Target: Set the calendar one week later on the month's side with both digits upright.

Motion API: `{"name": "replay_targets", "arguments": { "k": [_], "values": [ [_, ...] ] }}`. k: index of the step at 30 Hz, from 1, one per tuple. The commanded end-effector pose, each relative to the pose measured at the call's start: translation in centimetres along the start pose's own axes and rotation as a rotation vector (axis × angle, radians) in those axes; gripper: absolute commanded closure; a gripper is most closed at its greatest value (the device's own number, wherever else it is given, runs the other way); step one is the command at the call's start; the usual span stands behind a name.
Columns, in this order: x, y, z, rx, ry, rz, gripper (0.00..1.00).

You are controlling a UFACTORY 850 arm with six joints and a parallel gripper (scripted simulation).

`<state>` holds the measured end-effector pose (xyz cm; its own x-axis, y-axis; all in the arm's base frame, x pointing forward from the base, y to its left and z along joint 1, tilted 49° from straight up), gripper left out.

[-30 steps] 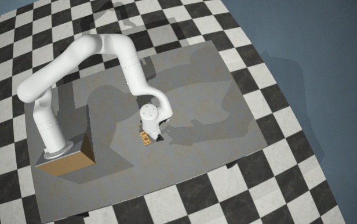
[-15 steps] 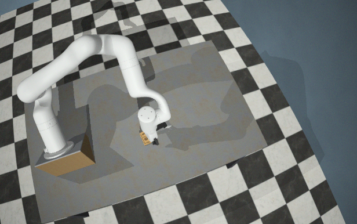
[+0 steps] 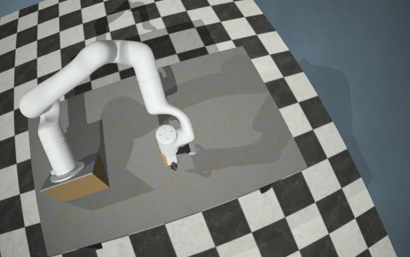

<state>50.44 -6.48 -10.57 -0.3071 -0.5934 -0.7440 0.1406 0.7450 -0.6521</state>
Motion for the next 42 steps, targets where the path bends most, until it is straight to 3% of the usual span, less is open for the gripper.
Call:
{"name": "replay_targets", "arguments": {
  "k": [1, 11, 17, 26, 33, 42],
  "values": [
    [0.1, -0.1, -0.1, -0.001, 0.113, -0.001, 0.0],
    [1.1, -0.1, -1.0, -0.001, 0.234, -0.001, 0.0],
    [1.3, -0.1, -1.2, -0.001, 0.448, -0.001, 0.0],
    [2.1, -0.1, -2.1, -0.001, 0.496, -0.001, 0.0],
    [2.4, -0.1, -2.4, -0.001, 0.733, -0.001, 0.0],
    [3.2, -0.1, -3.2, -0.001, 0.783, -0.001, 0.0]
  ]
}}
Point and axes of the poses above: the point where the finger pads meet when closed, its own y axis out along the fingers, its own x axis across the jaws, z = x × y, the point moved 3 cm from there along -y, back along the fingers, and after that the axes turned 7 degrees about y, right-handed, at the moved point
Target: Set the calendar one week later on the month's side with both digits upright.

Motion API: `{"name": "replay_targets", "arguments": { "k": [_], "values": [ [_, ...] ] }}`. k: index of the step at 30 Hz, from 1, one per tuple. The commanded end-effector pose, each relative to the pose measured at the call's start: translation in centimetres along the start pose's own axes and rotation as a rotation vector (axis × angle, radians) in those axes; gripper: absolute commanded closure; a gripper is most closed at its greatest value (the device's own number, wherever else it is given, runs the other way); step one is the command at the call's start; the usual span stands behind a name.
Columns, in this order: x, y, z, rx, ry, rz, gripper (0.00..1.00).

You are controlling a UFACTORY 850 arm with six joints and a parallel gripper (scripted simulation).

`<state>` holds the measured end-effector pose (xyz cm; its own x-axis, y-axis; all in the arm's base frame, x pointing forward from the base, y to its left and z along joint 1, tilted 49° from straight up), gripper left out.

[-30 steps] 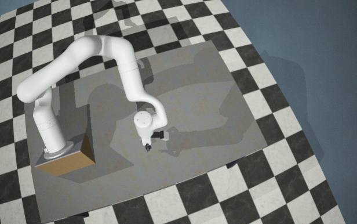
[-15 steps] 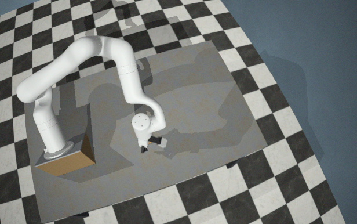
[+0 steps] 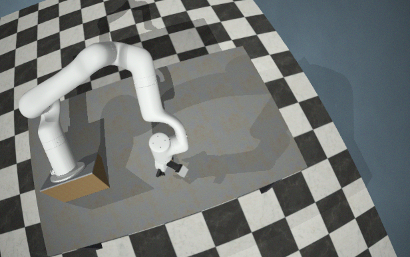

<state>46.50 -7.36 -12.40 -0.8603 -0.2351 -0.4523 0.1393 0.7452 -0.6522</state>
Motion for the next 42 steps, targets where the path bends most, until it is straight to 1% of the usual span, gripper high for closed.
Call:
{"name": "replay_targets", "arguments": {
  "k": [1, 6, 7, 9, 42],
  "values": [
    [0.2, -0.1, 0.1, 0.0, 0.08, 0.0, 0.0],
    [0.5, -0.1, 0.0, 0.001, 0.258, 0.0, 0.0],
    [1.2, -0.1, 0.0, 0.0, 0.258, 0.0, 0.0],
    [1.6, -0.1, 0.0, 0.0, 0.258, 0.0, 0.0],
    [1.6, -0.1, 0.0, 0.0, 0.258, 0.0, 0.0]
  ]
}}
Point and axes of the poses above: the point where the finger pads meet when closed, its own y axis out along the fingers, its own x axis across the jaws, z = x × y, the point moved 3 cm from there along -y, back along the fingers, and after that the axes turned 7 degrees about y, right-handed, at the moved point
